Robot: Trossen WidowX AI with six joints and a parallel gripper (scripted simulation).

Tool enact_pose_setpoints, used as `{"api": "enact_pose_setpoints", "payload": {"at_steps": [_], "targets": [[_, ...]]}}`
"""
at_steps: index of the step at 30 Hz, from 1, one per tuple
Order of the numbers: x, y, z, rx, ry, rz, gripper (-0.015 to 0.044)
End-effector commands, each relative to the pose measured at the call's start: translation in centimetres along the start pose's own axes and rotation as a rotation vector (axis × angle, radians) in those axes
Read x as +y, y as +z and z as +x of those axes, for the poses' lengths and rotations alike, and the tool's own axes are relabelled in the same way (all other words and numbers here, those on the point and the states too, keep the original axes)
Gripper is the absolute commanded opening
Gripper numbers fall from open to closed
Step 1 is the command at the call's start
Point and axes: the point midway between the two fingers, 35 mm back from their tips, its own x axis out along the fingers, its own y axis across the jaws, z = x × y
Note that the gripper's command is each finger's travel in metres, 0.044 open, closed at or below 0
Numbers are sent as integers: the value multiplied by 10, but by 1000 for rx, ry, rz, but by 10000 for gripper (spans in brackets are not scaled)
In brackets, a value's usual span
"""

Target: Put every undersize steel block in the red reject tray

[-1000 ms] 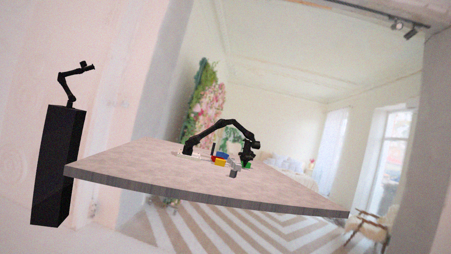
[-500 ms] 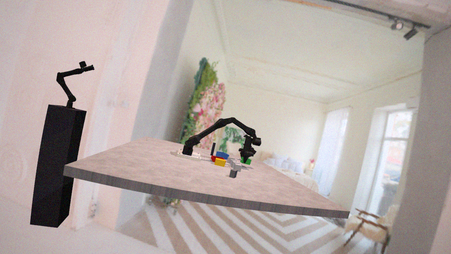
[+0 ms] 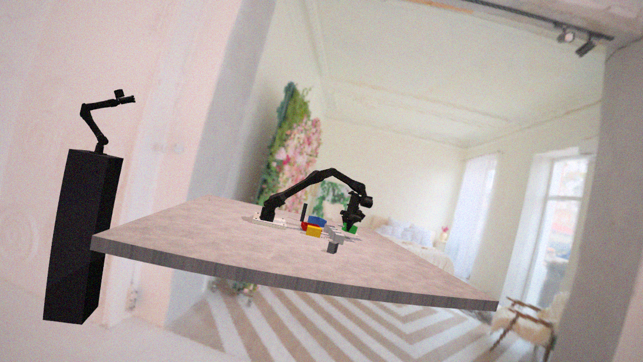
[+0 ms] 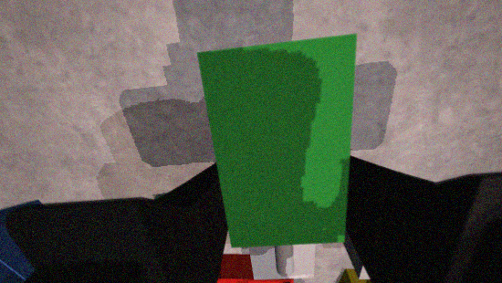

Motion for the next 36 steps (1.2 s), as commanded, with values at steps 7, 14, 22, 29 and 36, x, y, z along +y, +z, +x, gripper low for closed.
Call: {"api": "enact_pose_setpoints", "payload": {"at_steps": [7,14,22,29,36], "targets": [[-2,-3,-39,-10,1,16,0],[-54,-25,-44,-15,6,580,0],[-111,-66,-47,-20,14,1293,0],[-150,-111,-44,-24,24,1916,0],[-177,-160,-38,-26,37,2515,0]]}}
